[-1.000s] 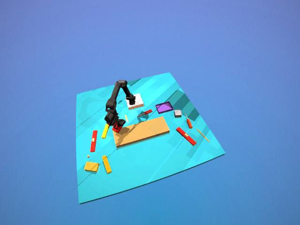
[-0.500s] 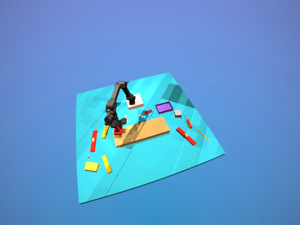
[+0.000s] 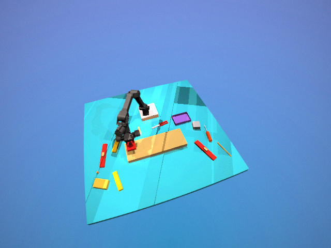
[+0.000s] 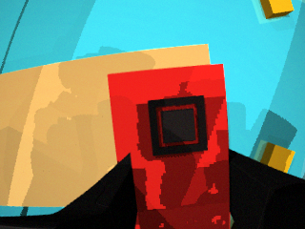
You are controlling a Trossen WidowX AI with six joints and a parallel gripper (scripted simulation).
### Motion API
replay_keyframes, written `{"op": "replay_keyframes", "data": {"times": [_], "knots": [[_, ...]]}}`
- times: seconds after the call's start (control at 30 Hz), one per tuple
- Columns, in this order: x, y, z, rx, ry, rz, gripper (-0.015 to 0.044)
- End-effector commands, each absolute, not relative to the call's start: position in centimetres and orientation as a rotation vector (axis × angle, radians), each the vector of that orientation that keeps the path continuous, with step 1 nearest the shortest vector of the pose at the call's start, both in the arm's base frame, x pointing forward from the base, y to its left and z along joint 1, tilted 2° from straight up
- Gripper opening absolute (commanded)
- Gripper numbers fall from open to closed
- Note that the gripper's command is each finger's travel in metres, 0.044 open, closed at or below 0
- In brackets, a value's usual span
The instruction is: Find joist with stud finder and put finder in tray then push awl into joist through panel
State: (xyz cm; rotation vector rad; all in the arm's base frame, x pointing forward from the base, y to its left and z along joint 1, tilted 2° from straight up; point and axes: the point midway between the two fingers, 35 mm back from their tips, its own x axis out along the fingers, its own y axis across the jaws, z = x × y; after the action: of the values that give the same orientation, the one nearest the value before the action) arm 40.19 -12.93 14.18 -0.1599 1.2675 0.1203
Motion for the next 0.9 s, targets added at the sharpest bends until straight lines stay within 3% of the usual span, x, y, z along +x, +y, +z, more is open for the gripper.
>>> {"op": "replay_keyframes", "data": {"times": [0.0,0.87], "knots": [[40.4,-12.9,13.6,-0.169,1.260,0.131,0.0000],[40.5,-13.1,9.4,-0.170,1.263,0.131,0.0000]]}}
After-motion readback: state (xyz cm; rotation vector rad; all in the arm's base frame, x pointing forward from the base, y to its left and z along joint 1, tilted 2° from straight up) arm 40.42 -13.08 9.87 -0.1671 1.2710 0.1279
